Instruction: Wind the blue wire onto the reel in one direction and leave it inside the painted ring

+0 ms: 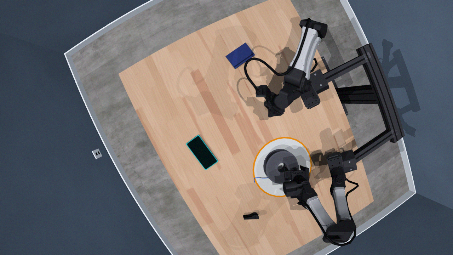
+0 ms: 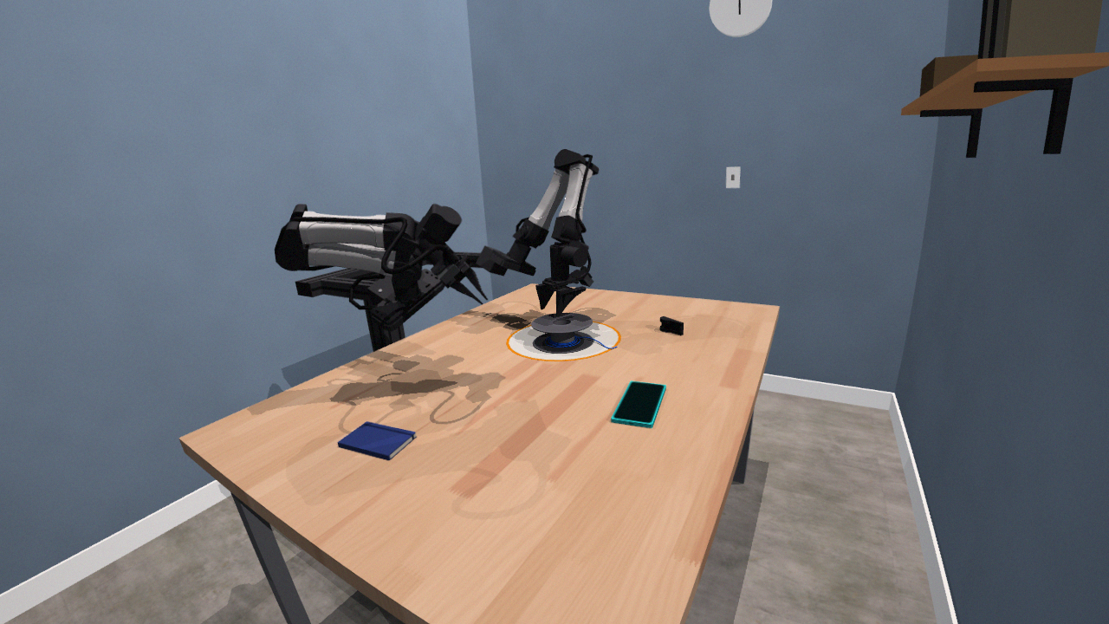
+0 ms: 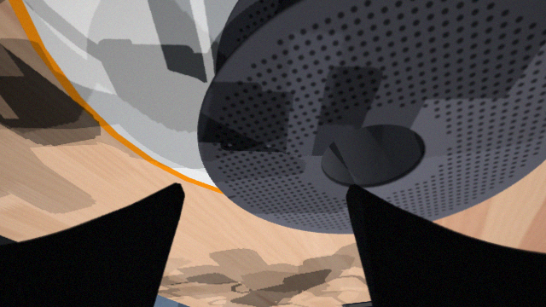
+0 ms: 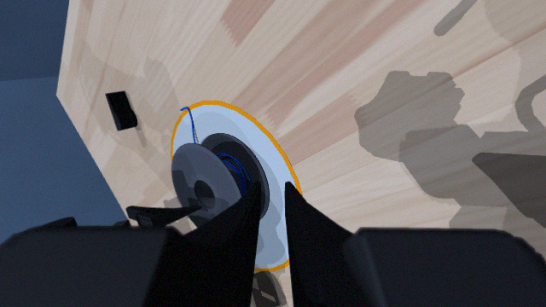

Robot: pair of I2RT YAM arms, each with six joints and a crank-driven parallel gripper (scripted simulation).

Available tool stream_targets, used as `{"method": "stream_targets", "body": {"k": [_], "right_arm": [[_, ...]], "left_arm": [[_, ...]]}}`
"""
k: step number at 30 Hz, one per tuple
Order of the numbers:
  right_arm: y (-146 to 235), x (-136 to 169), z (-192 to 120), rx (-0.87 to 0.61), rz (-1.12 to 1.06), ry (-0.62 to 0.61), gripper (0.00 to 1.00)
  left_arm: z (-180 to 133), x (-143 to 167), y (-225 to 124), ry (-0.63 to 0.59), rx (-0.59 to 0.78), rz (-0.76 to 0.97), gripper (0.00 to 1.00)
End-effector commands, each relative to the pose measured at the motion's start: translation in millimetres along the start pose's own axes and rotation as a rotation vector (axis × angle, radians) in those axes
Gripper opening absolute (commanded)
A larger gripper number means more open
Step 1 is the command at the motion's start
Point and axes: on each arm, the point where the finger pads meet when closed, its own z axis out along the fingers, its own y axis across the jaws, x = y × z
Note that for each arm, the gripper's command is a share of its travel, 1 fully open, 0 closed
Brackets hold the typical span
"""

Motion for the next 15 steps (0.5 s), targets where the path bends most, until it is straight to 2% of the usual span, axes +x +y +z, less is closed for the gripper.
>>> {"method": "stream_targets", "body": {"k": [1, 9, 15], "right_arm": [[12.2, -12.5, -1.8, -0.022, 0.032, -0.024, 0.15], [12.2, -12.5, -1.8, -0.022, 0.032, -0.024, 0.15], [12.2, -12.5, -1.8, -0.022, 0.032, -0.024, 0.15]], "left_arm": [[6.9, -2.3, -8.3, -0.005, 0.023, -0.006, 0.97], [37.3, -0.6, -4.9, -0.005, 0.023, -0.006, 0.97], [36.1, -0.8, -7.8, -0.005, 0.023, -0.006, 0.97]]}}
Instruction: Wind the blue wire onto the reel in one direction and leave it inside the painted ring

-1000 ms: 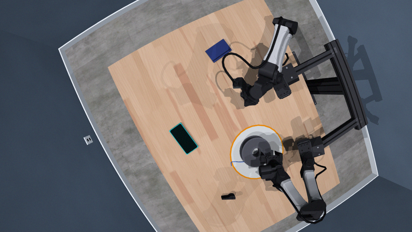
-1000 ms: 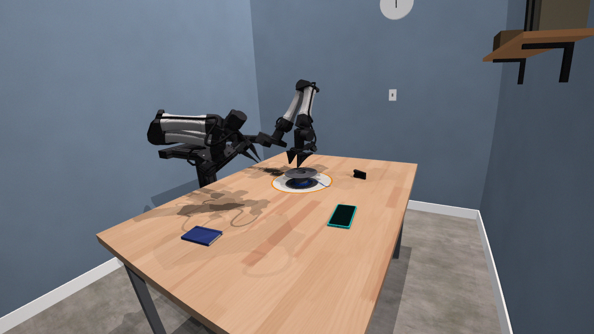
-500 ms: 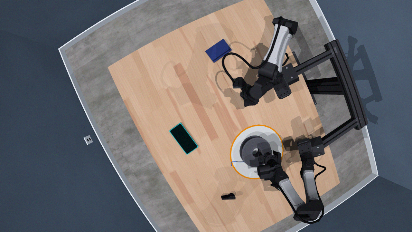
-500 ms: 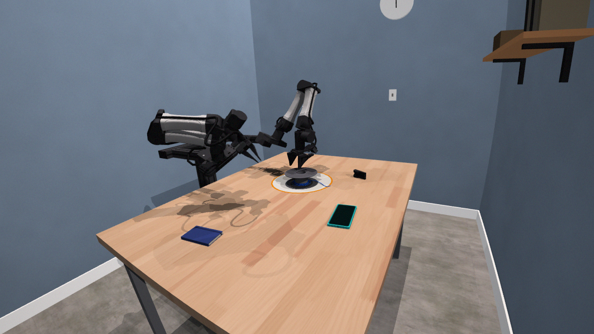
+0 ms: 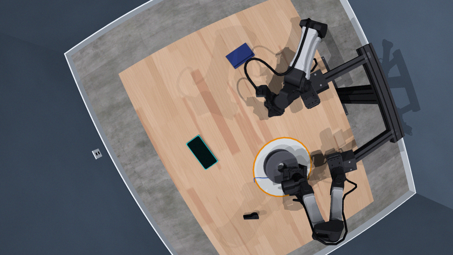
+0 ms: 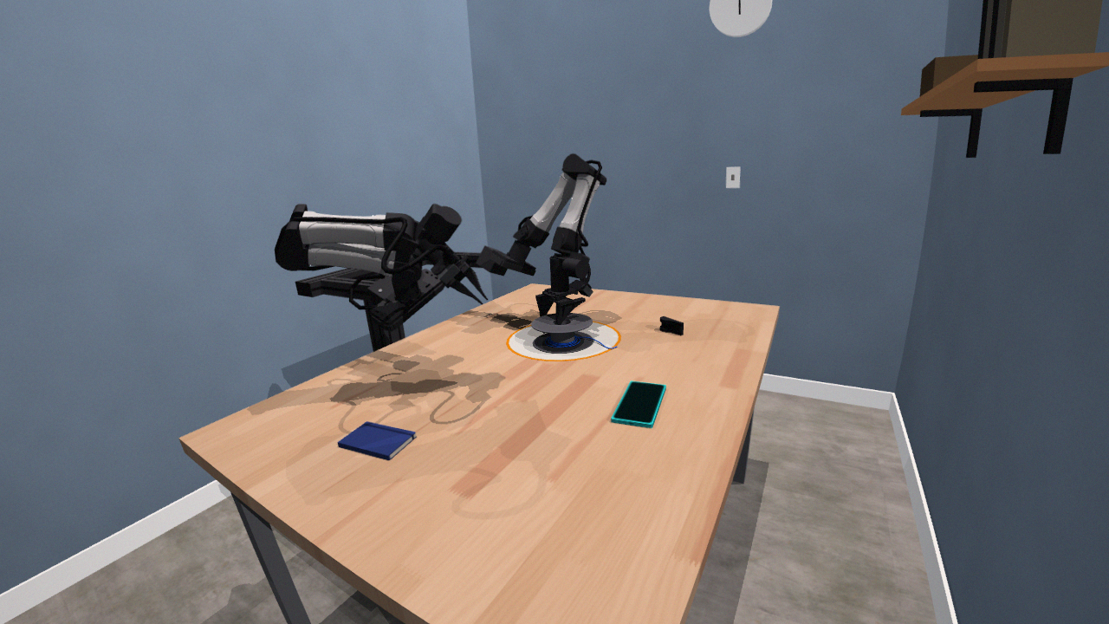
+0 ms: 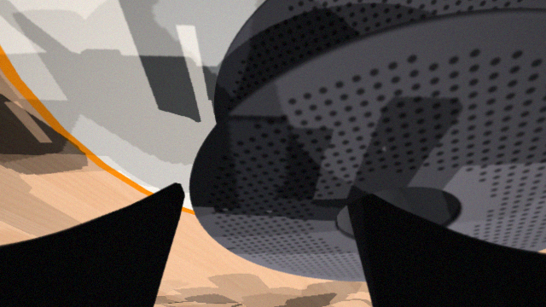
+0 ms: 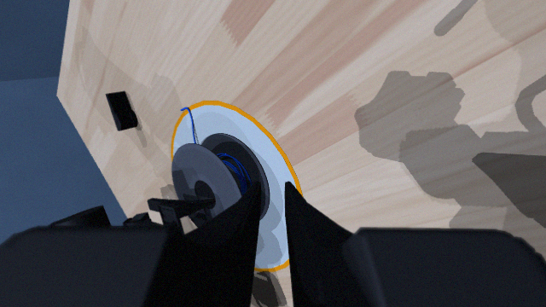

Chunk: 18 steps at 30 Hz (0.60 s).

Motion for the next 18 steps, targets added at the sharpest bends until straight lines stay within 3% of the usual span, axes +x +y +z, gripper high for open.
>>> {"method": "stream_targets", "body": {"k": [1, 7, 18], "right_arm": [[12.0, -12.3, -1.8, -0.022, 0.031, -0.023, 0.15], [12.0, -12.3, -1.8, -0.022, 0.031, -0.023, 0.15], [12.0, -12.3, -1.8, -0.022, 0.031, -0.023, 0.15]], "left_arm": [[-0.3, -1.9, -10.6, -0.001, 0.037, -0.006, 0.97], [-4.2, -2.3, -8.9, -0.001, 0.037, -0.006, 0.97], [-4.2, -2.3, -8.9, -0.001, 0.037, -0.006, 0.77]]}}
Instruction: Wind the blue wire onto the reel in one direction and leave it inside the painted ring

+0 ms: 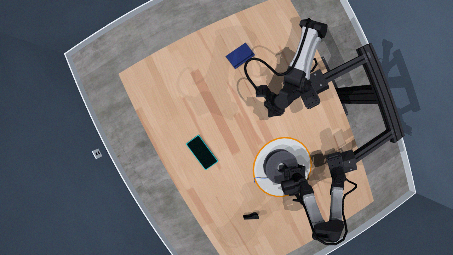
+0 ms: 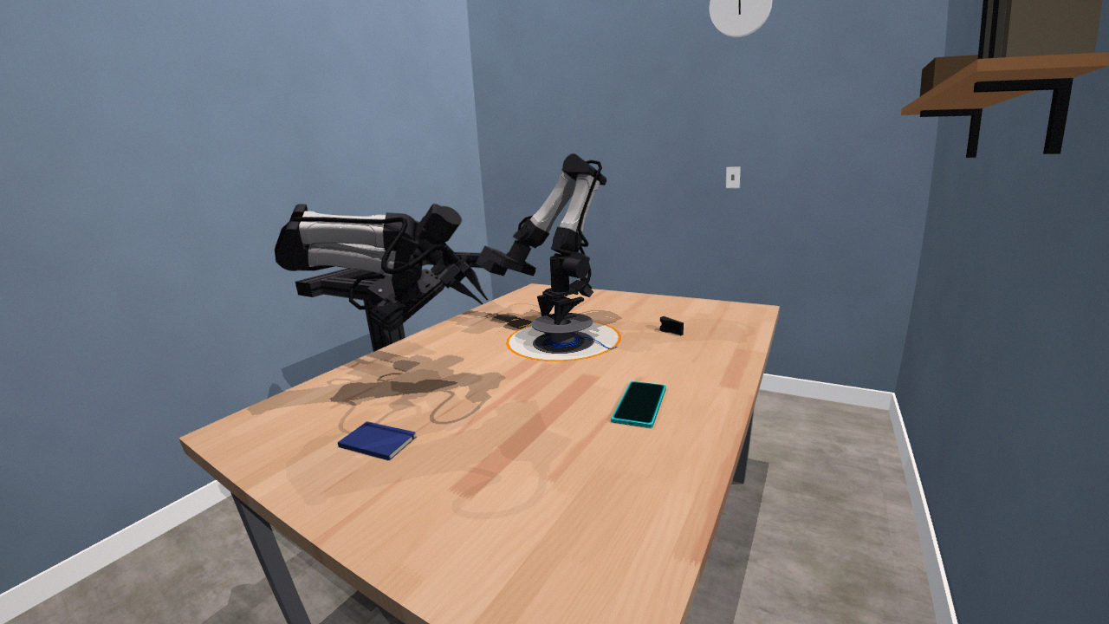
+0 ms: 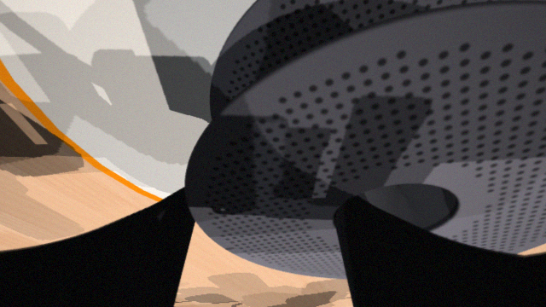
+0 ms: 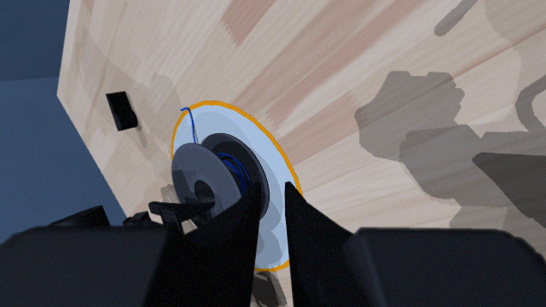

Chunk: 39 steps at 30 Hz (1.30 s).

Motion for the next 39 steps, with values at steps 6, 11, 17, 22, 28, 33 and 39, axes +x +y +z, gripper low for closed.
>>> {"method": "stream_targets", "body": {"k": [6, 11, 17, 22, 28, 33, 39], "right_arm": [[12.0, -12.3, -1.9, -0.022, 0.031, -0.023, 0.15], [12.0, -12.3, -1.9, -0.022, 0.031, -0.023, 0.15], [12.0, -12.3, -1.9, -0.022, 0.031, -0.023, 0.15], [12.0, -12.3, -1.9, -0.022, 0.031, -0.023, 0.15], [12.0, -12.3, -1.9, -0.022, 0.031, -0.023, 0.15], [12.0, -12.3, -1.9, -0.022, 0.031, -0.023, 0.15], [12.0, -12.3, -1.9, -0.022, 0.031, -0.023, 0.15]], "left_arm": [[-4.0, -3.0, -6.6, -0.004, 0.026, -0.012, 0.70], [2.4, -2.9, -7.1, -0.004, 0.026, -0.012, 0.70], [2.5, -13.7, 7.1, -0.004, 0.026, -0.012, 0.70], [2.7, -21.6, 18.6, -0.004, 0.026, -0.012, 0.70], [3.8, -34.3, 40.1, -0.004, 0.026, -0.012, 0.70], [3.8, -33.9, 45.0, -0.004, 0.026, -0.012, 0.70], [3.3, -31.3, 44.0, -0.004, 0.026, -0.012, 0.73]]}}
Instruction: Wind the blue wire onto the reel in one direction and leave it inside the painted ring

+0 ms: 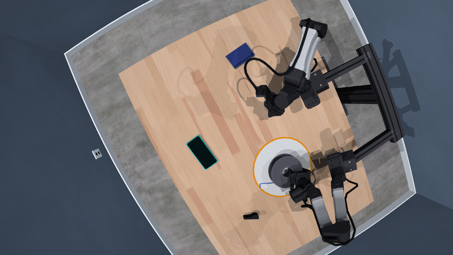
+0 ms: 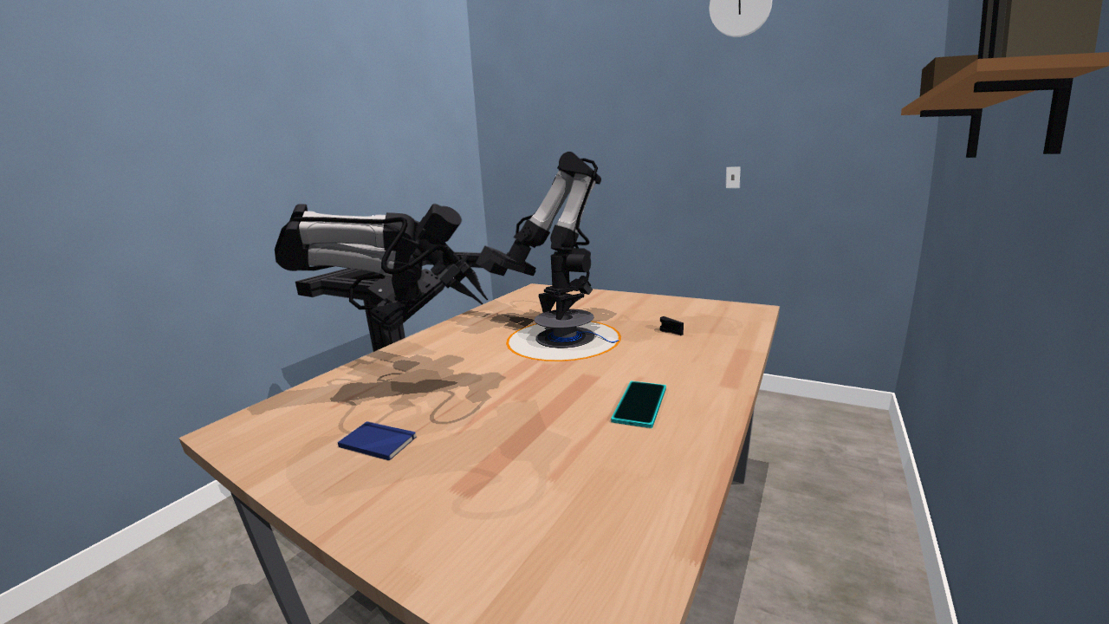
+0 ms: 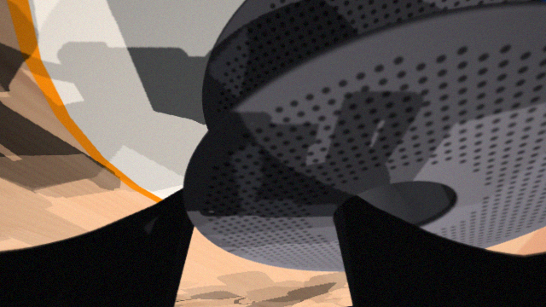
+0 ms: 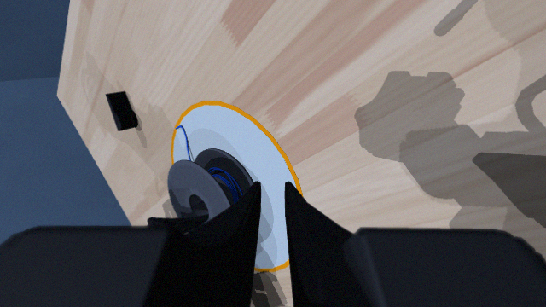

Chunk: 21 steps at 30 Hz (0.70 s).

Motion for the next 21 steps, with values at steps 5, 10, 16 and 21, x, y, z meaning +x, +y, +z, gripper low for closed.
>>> {"method": "stream_targets", "body": {"k": [5, 10, 16, 21], "right_arm": [[11.9, -12.3, -1.9, -0.021, 0.031, -0.023, 0.15], [11.9, -12.3, -1.9, -0.021, 0.031, -0.023, 0.15], [11.9, -12.3, -1.9, -0.021, 0.031, -0.023, 0.15], [11.9, -12.3, -1.9, -0.021, 0.031, -0.023, 0.15]], "left_arm": [[0.6, -6.4, 14.8, -0.041, -0.040, 0.031, 0.88], [0.4, -6.3, 14.7, -0.041, -0.040, 0.031, 0.97], [-4.4, -6.0, 14.0, -0.041, -0.040, 0.031, 0.97], [-22.7, -3.8, 12.5, -0.041, -0.040, 0.031, 0.97]]}}
